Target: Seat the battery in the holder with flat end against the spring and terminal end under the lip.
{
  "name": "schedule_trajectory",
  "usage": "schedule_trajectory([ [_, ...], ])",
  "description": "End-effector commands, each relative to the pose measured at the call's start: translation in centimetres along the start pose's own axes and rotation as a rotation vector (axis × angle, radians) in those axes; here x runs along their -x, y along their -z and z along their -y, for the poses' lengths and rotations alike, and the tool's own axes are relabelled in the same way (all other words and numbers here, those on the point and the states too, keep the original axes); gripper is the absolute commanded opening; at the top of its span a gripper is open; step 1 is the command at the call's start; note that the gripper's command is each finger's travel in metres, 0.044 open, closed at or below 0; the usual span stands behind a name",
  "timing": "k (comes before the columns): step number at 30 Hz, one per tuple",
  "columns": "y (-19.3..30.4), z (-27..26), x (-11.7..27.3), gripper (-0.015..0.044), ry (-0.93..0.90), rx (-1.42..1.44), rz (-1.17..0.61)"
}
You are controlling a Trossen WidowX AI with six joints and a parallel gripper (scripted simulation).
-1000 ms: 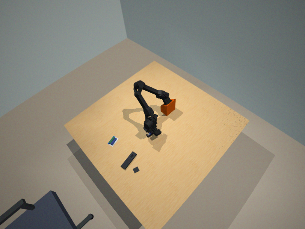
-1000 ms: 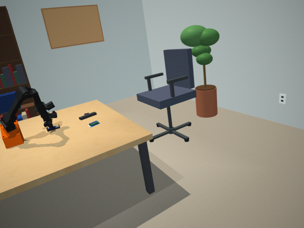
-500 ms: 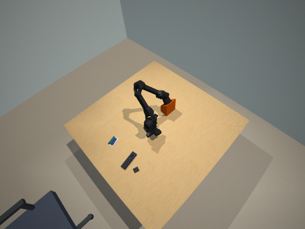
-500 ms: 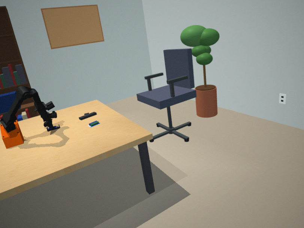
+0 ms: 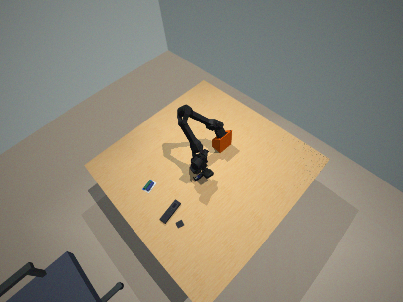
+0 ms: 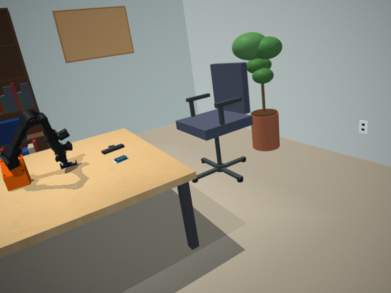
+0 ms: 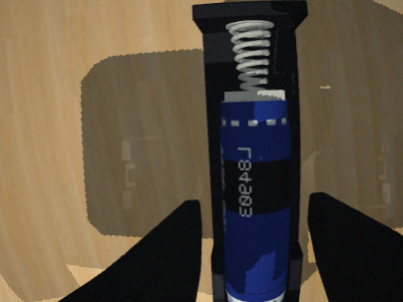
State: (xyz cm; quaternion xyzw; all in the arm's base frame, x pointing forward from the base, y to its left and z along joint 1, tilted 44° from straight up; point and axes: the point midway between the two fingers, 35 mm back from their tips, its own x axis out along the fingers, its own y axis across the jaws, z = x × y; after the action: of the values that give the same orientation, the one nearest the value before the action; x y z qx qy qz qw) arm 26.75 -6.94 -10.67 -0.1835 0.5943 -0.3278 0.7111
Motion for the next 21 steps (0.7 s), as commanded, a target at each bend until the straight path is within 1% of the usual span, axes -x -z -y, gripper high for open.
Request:
schedule_trajectory([
  [1,-0.5,0.0,0.5,0.0161,-0.003,-0.012,0.006],
  [4,-0.5,0.0,0.5,0.0161,-0.003,-0.012,0.006],
  [5,-0.2,0.0,0.4,0.0187,-0.001,-0.003,0.002],
  [7,-0.6,-0.2,1.4,0.024,-0.004,-0.005,0.002],
  [14,-1.7,-0.5,7.1,0.0424,-0.007,-0.012,0.005],
  [15,-1.7,-0.6,7.4,0.044,-0.007,-0.012,0.005],
  [21,-1.6,-0.6,7.7,0.044,-0.007,-0.013,0.005],
])
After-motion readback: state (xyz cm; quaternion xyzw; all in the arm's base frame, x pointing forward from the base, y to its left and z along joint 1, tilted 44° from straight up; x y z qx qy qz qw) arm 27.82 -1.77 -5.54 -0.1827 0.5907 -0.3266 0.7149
